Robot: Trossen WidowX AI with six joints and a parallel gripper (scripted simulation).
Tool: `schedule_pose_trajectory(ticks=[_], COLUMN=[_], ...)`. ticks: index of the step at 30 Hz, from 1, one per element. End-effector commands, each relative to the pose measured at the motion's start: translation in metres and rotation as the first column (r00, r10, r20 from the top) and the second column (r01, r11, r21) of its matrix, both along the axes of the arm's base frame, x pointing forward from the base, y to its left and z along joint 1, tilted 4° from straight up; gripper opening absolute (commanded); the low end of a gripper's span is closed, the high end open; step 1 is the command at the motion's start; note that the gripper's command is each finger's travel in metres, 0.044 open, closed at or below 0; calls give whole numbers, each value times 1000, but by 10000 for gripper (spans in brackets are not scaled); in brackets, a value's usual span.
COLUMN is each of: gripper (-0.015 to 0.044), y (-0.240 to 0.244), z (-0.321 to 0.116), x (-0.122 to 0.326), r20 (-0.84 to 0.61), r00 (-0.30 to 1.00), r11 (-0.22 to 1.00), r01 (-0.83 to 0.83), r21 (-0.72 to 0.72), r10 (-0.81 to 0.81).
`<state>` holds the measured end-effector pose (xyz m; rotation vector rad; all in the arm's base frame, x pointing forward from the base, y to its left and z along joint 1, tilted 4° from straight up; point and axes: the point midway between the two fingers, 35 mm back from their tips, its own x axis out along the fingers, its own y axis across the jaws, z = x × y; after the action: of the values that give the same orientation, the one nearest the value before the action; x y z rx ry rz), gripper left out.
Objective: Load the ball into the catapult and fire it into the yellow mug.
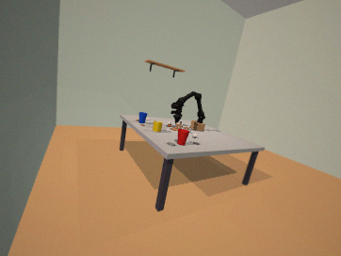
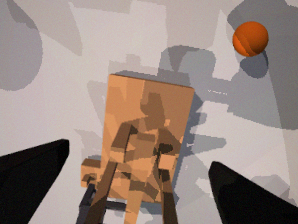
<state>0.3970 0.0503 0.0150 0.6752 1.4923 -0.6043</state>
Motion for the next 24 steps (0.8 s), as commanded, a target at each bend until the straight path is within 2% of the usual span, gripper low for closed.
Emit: schedule_pose_trajectory(ticks=[1,24], gripper=[440,440], y=[1,3], z=[-9,-47], x=[-1,-2], r20=[-6,-6], r00=[1000,1000], r11=[1000,1000], r01=[-1,-1], r21=[5,5], r10=[1,1])
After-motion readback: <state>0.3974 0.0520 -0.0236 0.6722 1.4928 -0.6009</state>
